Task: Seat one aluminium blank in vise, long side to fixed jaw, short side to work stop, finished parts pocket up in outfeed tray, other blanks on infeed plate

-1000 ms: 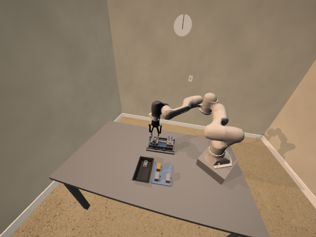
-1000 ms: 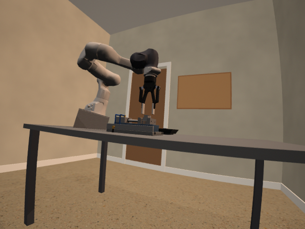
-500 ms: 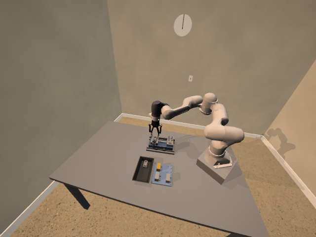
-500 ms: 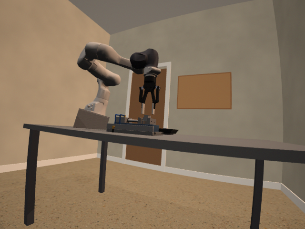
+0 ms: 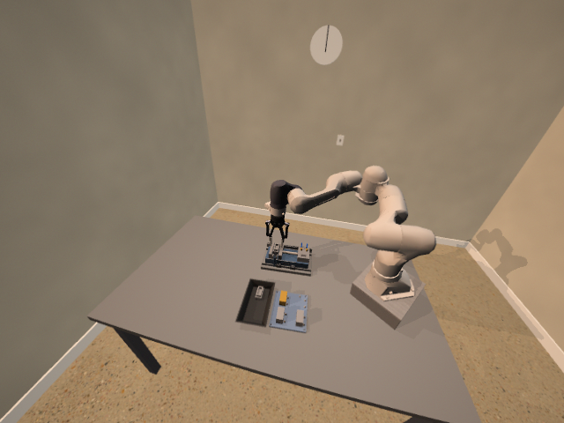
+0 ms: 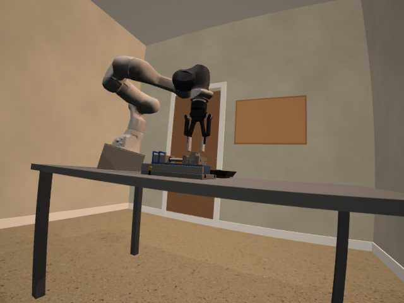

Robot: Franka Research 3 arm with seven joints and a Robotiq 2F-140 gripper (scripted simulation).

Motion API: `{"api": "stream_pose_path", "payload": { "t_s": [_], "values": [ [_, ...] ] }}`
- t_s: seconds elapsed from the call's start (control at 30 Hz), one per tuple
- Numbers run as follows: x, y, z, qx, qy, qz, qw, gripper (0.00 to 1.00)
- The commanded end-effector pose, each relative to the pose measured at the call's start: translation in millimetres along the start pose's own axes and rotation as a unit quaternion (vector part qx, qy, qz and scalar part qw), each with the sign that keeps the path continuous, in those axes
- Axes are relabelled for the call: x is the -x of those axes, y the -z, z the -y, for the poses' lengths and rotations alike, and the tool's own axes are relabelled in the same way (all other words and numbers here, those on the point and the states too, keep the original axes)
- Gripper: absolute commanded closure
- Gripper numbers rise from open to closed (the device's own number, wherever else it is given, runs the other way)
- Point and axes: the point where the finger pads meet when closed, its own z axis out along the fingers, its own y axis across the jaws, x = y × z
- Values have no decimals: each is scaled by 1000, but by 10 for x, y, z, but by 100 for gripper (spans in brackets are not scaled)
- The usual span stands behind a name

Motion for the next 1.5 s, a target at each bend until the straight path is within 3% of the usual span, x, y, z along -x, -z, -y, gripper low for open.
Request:
{"api": "stream_pose_path", "payload": {
  "t_s": [0.0, 1.47],
  "values": [
    [16, -23, 6, -1, -1, 0, 1000, 60],
    [16, -157, 7, -1, -1, 0, 1000, 60]
  ]
}}
